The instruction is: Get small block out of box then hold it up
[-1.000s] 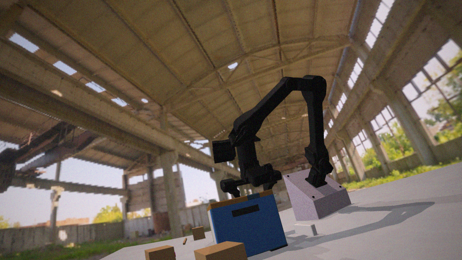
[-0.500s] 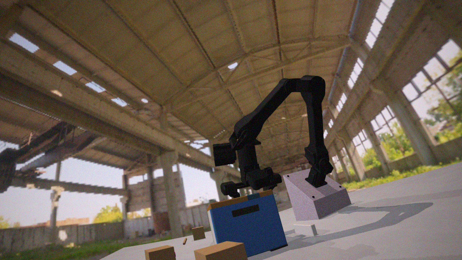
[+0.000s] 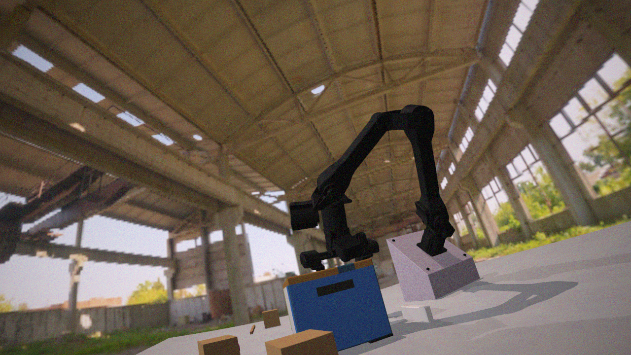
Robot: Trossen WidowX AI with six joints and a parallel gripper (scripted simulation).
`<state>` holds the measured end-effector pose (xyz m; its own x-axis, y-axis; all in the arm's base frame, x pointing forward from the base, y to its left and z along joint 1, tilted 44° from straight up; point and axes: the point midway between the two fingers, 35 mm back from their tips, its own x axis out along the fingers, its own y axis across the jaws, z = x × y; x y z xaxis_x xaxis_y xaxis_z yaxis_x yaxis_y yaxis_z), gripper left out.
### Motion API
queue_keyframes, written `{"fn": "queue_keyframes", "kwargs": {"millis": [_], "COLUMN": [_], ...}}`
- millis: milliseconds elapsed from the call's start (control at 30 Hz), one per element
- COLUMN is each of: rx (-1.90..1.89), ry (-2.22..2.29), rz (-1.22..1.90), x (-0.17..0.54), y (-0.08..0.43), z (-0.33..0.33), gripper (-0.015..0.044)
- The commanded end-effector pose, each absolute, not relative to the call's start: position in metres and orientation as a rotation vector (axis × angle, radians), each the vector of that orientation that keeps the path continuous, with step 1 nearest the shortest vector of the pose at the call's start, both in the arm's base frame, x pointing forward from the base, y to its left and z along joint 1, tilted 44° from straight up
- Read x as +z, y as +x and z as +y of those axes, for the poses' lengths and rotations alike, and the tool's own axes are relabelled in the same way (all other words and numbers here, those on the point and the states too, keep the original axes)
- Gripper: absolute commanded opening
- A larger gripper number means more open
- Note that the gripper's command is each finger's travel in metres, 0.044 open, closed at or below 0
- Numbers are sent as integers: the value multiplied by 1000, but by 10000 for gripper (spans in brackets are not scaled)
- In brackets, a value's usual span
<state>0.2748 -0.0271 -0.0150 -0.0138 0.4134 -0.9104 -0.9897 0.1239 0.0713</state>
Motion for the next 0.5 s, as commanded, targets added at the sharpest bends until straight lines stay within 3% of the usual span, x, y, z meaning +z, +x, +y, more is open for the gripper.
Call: {"fn": "queue_keyframes", "kwargs": {"millis": [0, 467], "rx": [1319, 1318], "ry": [-777, -778], "rz": [991, 992], "x": [-24, -48], "y": [271, 266], "z": [-34, -58], "gripper": [400, 400]}}
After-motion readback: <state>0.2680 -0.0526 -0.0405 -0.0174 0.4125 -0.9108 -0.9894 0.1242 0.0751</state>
